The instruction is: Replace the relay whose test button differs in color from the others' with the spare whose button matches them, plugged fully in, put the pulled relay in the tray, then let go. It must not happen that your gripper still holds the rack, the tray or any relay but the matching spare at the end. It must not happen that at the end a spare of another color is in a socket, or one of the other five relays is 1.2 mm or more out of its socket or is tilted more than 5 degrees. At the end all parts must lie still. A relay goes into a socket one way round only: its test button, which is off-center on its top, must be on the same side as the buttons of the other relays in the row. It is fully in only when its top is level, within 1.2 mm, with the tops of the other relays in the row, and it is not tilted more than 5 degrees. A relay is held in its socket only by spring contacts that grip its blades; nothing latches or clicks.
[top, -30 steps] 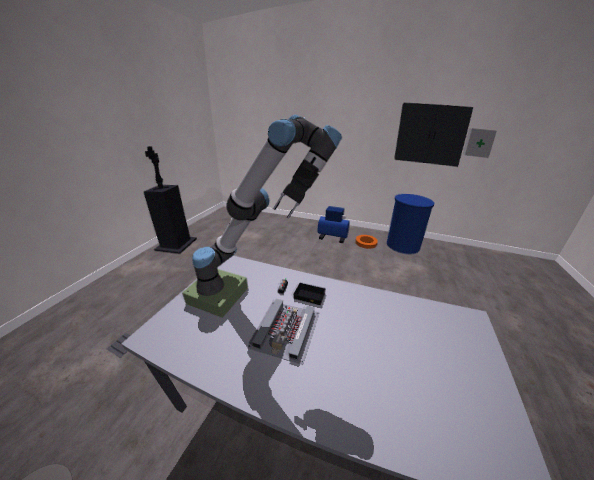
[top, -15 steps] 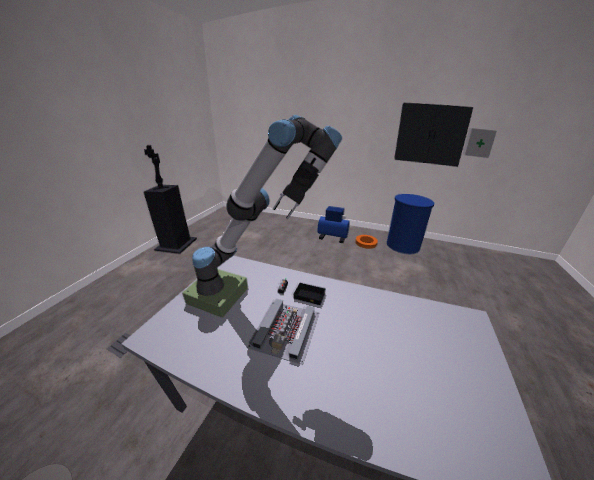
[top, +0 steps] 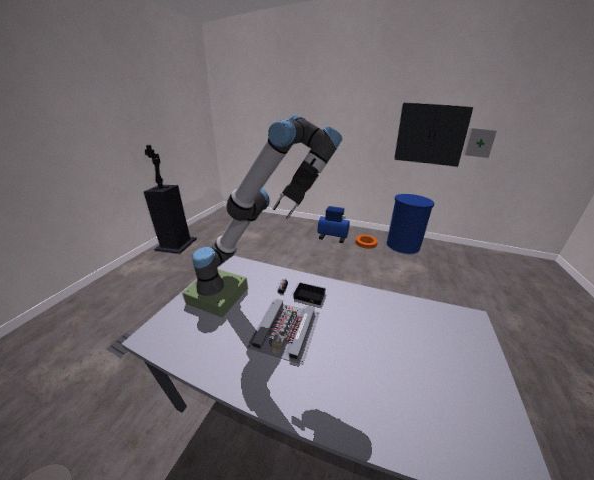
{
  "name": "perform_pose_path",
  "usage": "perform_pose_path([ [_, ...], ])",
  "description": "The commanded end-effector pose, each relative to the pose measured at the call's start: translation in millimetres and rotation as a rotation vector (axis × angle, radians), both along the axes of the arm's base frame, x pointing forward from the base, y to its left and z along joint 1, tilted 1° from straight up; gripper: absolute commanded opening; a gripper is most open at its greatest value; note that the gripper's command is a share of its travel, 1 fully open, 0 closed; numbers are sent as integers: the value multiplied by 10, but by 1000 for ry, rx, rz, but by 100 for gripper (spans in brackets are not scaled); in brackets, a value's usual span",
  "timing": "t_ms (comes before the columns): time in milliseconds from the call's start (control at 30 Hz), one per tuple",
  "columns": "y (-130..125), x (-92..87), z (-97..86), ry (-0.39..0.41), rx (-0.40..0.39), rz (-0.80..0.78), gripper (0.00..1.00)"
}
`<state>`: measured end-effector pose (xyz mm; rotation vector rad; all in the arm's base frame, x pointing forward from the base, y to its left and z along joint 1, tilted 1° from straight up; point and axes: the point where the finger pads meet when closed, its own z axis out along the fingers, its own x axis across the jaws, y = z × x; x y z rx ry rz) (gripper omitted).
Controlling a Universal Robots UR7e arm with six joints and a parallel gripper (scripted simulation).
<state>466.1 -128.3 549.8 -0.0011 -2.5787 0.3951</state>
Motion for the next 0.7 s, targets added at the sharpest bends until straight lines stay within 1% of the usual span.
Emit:
perform_pose_path([
  [0,0,3,13,98,60,-74,100],
  [67,-1,6,18,164,100,-124,100],
  [467,-1,6,18,164,100,-124,100],
  [500,-1,-6,4,34,21,-27,100],
  [633,-2,4,16,167,101,-126,100],
  [667,-2,4,16,167,101,-126,100],
])
